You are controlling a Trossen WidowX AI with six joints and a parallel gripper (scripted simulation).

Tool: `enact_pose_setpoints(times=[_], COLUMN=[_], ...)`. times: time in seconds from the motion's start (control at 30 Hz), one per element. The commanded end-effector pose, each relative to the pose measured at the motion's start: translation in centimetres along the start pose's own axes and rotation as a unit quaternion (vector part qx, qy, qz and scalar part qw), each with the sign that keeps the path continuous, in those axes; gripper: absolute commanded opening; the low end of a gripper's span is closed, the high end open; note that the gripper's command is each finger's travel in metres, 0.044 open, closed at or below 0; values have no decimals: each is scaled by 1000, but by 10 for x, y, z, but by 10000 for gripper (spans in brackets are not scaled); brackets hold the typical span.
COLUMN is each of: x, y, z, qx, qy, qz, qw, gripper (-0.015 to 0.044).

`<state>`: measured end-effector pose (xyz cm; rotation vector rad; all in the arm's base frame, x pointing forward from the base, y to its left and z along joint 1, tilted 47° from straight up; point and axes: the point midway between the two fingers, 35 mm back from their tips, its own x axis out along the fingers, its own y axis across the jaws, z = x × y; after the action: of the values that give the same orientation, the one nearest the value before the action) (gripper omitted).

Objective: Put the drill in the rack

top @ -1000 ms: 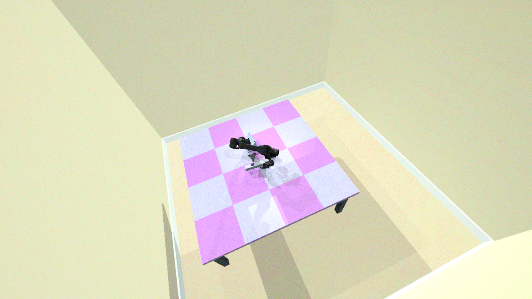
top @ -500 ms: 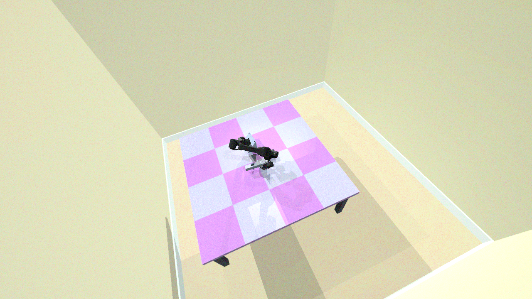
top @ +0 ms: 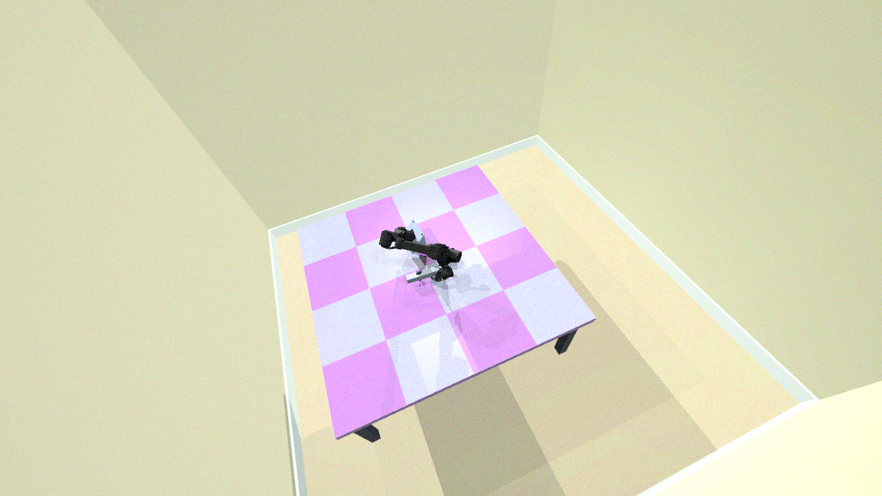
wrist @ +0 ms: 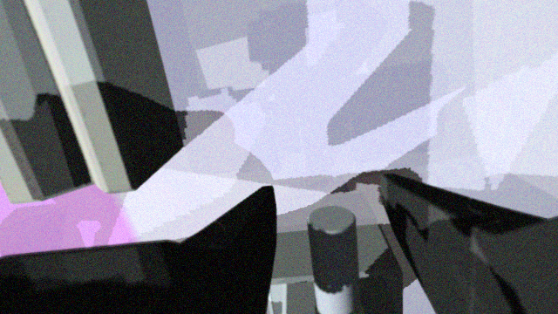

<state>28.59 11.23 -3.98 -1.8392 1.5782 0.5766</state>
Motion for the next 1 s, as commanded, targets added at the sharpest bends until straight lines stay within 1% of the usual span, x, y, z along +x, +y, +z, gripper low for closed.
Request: enact_pose_setpoints(times=[0.0,0.07,0.17,0.4,0.97], x=[0,0,0,0,-1], y=[0,0,0,0,0], z=[0,0,0,1,23], qx=[0,0,0,-1,-3], qy=[0,0,0,1,2], qz=[0,0,0,1,1], qw=[1000,1000,1000,1000,1000], gripper=[72,20,0,0,0])
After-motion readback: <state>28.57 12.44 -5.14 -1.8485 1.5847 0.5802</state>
